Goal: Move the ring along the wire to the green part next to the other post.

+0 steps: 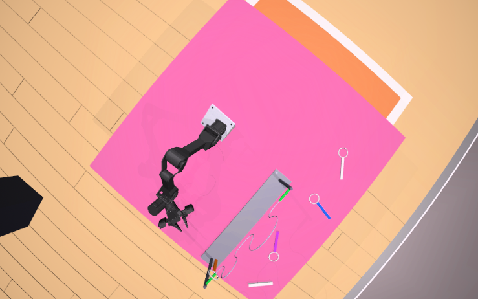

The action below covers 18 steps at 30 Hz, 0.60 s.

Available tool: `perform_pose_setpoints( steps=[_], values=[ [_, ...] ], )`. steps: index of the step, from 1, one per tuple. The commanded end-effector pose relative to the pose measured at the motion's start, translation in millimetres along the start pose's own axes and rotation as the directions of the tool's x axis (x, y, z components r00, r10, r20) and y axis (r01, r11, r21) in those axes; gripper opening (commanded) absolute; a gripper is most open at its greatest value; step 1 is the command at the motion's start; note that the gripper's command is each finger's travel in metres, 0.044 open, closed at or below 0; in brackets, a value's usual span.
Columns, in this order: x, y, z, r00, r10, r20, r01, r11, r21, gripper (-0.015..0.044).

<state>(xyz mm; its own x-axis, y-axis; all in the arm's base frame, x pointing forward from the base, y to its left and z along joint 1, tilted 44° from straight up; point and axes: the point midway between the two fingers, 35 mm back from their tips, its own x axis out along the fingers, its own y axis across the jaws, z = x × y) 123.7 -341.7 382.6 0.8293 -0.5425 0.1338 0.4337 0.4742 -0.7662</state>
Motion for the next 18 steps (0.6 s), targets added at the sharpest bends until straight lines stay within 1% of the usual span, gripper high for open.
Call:
perform_pose_setpoints(
  steps=[1, 9, 18],
  values=[
    [20.8, -1.6, -5.7, 0.998, 0.063, 0.029, -0.064, 0.998, 0.02, 0.016],
    [68.5, -1.6, -13.0, 0.975, 0.195, 0.11, -0.201, 0.978, 0.046, 0.016],
    [121.5, 11.9, -21.9, 0.92, 0.33, 0.211, -0.349, 0.935, 0.064, 0.016]
  ],
)
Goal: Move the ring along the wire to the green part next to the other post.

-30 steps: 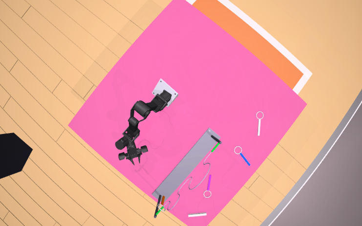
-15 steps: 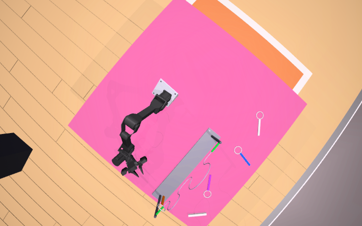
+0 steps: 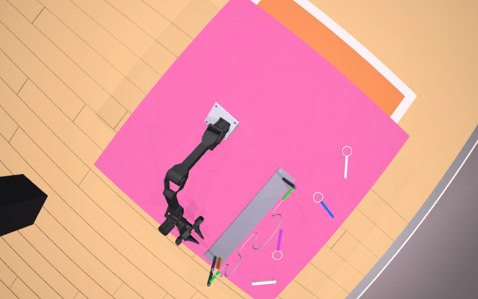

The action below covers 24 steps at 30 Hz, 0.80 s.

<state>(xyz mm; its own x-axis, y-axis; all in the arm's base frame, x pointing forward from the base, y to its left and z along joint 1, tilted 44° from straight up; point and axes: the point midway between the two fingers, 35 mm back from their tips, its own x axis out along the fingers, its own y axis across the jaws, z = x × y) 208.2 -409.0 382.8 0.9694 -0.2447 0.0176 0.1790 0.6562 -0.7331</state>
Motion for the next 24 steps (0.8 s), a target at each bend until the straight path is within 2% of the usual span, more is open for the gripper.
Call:
perform_pose_setpoints(
  steps=[1, 6, 14, 24],
  values=[
    [21.1, 2.6, -10.0, 0.997, 0.06, 0.038, -0.061, 0.998, 0.019, 0.016],
    [31.0, 3.5, -11.6, 0.995, 0.084, 0.055, -0.085, 0.996, 0.023, 0.016],
    [74.8, 4.8, 39.1, 0.995, 0.08, 0.059, -0.081, 0.996, 0.025, 0.016],
    [82.5, 4.5, 40.4, 0.995, 0.079, 0.059, -0.081, 0.996, 0.025, 0.016]
  ],
)
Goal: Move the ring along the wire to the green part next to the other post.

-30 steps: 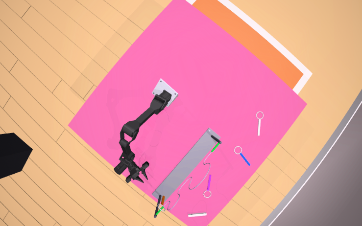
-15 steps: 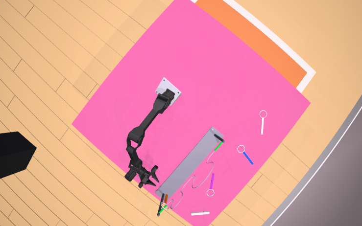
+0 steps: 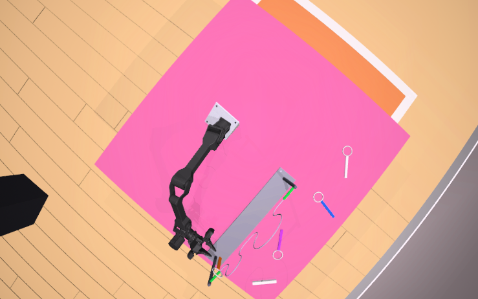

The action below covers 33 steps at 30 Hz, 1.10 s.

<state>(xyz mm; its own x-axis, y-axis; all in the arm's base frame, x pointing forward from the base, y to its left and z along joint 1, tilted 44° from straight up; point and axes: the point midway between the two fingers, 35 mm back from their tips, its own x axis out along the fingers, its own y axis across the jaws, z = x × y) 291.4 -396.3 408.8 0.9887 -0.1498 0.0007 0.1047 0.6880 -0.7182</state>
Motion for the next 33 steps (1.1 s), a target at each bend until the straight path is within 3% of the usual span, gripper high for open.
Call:
perform_pose_setpoints(
  steps=[1, 33],
  values=[
    [6.0, -0.2, -0.6, 1.0, 0.001, 0.0, -0.001, 1.0, 0.005, 0.016],
    [56.6, -2.8, -0.5, 1.0, -0.002, 0.003, 0.002, 1.0, 0.007, 0.016]
  ],
)
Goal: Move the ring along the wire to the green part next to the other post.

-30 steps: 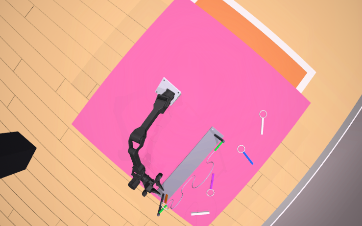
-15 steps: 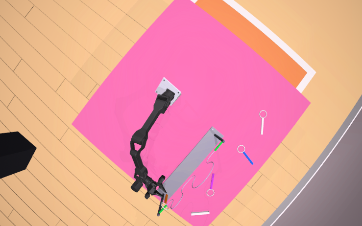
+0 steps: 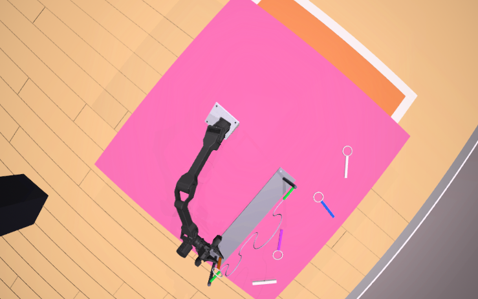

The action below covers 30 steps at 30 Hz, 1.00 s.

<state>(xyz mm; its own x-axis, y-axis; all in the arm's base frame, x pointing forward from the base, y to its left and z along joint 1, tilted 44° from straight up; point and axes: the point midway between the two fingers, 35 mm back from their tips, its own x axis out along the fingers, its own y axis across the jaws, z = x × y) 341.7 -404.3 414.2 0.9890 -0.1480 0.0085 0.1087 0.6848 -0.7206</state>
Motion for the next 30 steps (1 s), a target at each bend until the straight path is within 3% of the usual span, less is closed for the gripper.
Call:
perform_pose_setpoints(
  steps=[1, 30],
  values=[
    [7.3, 1.4, -4.0, 1.0, 0.002, -0.004, -0.002, 1.0, 0.01, 0.016],
    [21.1, 2.2, -3.5, 1.0, 0.001, -0.003, -0.001, 1.0, 0.011, 0.016]
  ],
)
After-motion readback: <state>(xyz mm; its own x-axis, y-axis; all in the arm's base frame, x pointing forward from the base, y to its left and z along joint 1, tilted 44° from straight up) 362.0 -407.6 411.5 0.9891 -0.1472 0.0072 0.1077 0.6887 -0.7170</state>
